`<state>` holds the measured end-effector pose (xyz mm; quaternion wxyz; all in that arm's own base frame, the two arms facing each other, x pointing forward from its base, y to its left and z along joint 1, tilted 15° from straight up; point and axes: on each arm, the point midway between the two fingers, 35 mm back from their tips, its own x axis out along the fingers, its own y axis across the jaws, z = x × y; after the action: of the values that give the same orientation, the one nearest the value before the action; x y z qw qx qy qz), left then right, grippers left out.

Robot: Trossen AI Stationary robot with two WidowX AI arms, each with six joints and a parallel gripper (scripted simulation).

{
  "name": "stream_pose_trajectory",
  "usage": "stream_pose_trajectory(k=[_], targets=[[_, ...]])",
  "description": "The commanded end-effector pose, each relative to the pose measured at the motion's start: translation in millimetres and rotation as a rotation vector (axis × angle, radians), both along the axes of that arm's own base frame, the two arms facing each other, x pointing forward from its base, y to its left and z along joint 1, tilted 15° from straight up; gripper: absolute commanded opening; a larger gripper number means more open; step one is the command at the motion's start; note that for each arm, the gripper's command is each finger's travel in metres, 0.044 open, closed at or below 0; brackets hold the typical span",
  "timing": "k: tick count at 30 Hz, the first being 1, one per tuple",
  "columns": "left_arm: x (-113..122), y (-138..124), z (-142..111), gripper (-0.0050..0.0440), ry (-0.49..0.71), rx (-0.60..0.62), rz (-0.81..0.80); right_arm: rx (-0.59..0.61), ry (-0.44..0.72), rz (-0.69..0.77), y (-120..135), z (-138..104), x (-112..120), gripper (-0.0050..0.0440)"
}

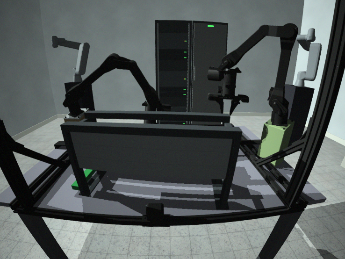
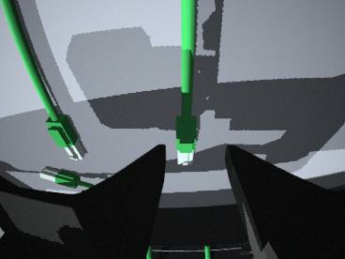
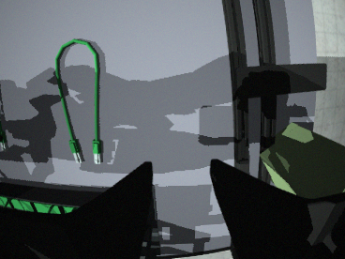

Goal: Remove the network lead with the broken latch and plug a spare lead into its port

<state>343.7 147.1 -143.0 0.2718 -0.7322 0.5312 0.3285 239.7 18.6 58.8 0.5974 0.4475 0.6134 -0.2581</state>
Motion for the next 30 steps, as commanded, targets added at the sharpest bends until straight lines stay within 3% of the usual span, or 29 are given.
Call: stream_pose_trajectory(k=[1, 30], targets=[[-2.4, -6.4, -11.5, 0.0176, 0.01, -0.01, 0.008, 0.0, 0.0, 0.0, 0.0, 0.0, 0.0, 0.0176], [0.1, -14.4, -22.5, 0.0176, 0.012, -0.011, 0.008, 0.0, 0.0, 0.0, 0.0, 0.0, 0.0, 0.0176]])
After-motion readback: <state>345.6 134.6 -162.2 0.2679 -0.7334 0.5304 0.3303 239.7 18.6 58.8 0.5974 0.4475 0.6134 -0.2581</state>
